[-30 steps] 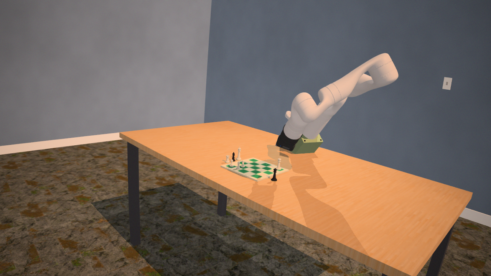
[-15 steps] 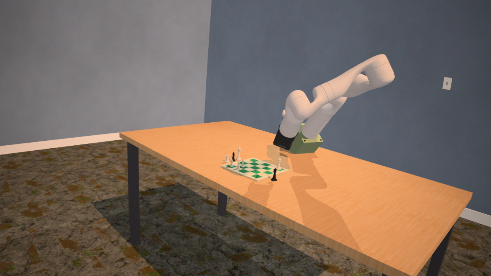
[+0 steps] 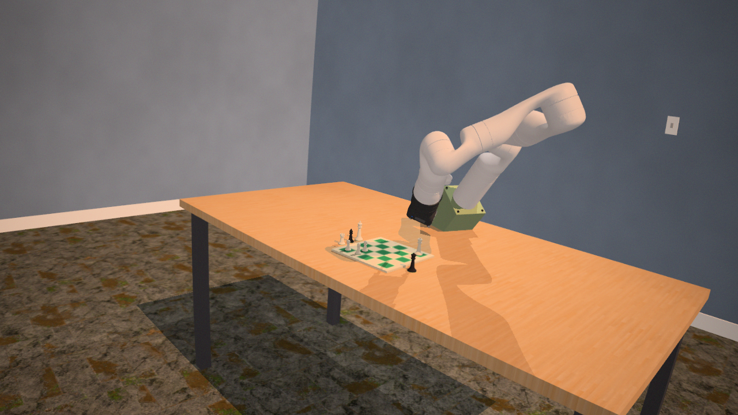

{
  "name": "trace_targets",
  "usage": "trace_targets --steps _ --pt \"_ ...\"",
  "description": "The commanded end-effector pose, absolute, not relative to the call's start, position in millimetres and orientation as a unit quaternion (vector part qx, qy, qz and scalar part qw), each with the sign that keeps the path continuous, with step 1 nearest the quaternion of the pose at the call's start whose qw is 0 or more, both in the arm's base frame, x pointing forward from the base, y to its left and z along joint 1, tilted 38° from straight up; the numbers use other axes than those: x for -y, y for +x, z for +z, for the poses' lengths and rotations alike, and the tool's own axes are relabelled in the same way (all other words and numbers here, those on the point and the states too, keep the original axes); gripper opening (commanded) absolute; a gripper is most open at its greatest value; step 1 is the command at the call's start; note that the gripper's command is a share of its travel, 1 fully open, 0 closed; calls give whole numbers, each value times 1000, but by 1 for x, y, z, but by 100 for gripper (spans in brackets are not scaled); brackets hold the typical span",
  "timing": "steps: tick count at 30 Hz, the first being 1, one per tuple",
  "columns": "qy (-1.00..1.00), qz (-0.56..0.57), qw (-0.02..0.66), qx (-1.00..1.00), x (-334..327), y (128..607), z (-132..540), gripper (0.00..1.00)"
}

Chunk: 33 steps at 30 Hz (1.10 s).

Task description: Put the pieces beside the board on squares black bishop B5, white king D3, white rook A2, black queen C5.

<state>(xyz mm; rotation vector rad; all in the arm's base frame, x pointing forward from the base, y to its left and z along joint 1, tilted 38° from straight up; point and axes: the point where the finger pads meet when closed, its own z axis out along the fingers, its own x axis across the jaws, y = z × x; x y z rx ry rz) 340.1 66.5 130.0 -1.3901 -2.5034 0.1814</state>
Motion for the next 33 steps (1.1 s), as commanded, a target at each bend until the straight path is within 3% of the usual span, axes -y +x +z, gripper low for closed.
trace_targets --steps 1,33 --pt "-490 64 138 858 -58 341 128 100" --pt "-558 33 168 812 -44 349 115 100"
